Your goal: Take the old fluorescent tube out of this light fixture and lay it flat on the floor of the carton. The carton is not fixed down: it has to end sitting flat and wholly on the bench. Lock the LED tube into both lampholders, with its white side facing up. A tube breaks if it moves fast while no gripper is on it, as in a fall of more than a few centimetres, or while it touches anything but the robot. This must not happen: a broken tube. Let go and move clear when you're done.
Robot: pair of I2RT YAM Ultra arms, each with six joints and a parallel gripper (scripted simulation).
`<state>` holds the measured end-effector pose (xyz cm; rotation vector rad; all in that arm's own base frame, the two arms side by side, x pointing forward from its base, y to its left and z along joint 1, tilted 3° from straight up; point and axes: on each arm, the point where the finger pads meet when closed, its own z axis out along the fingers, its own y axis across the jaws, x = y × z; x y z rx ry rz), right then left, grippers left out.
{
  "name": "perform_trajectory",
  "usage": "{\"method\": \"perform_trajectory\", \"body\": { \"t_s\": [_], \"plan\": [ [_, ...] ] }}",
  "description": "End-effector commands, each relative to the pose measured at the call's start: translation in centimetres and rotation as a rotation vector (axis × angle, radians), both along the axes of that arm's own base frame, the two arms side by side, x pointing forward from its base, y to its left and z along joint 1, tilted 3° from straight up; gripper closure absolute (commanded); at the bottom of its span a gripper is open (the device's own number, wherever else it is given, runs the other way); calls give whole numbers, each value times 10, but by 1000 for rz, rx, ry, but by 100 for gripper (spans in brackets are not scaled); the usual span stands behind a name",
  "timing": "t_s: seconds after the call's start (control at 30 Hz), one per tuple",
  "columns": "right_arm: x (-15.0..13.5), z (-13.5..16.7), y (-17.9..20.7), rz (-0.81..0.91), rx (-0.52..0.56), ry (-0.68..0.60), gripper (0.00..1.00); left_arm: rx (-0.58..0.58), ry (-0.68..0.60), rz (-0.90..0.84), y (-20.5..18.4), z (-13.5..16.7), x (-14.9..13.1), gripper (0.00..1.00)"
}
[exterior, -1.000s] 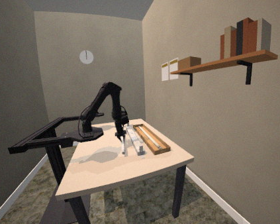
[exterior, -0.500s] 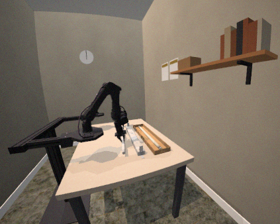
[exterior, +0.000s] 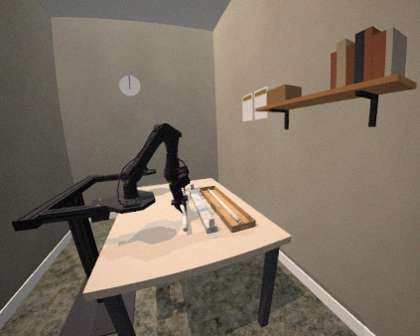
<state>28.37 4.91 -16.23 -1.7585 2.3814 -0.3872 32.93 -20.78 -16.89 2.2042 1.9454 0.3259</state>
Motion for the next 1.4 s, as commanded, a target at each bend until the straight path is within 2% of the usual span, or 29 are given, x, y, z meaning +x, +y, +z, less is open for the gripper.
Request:
{"method": "perform_trajectory", "body": {
  "t_s": [0.0,0.17,0.27,0.37,0.5,0.53,0.63,0.7,0.73,0.77,0.83,0.93,0.97,1.1,1.17,1.2,1.37],
  "plan": [
    [-1,-2,-3,-9,-26,-34,89,-4,-58,-5,-5,10,5,89],
    [6,5,-3,-17,-22,-66,89,5,-55,3,1,5,3,89],
    [-2,-2,-3,-7,-31,-46,89,-2,-70,-10,-4,11,4,89],
    [10,9,0,-11,-19,-87,89,9,-57,1,2,5,1,89],
    [6,8,-4,-18,-22,-74,89,11,-52,-8,-2,6,2,89],
    [5,-3,-5,-22,-27,-58,89,9,-57,-9,-3,-3,6,89],
    [19,4,-2,-28,-17,-90,89,23,-38,-5,4,-2,-1,89],
    [19,4,-2,-28,-17,-90,89,23,-38,-5,4,-2,-1,89],
    [10,-3,-4,-19,-24,-69,89,21,-42,-3,4,-6,2,89],
    [17,-2,-5,-34,-19,-83,89,4,-63,-3,-2,-5,11,89],
    [13,-3,-6,-30,-21,-77,89,23,-38,1,7,-9,1,89],
    [15,-5,-5,-21,-22,-78,89,13,-51,12,5,-7,11,89],
    [9,-6,-7,-22,-26,-66,89,21,-41,13,9,-10,7,89],
    [14,-8,-6,-22,-23,-76,89,24,-36,11,11,-14,5,89],
    [17,-10,-6,-24,-22,-77,89,11,-53,12,5,-12,13,89],
    [13,-8,-7,-28,-23,-71,89,30,-28,12,13,-16,2,89],
    [14,-13,-6,-22,-23,-74,89,16,-45,9,8,-17,7,89]
  ]
}}
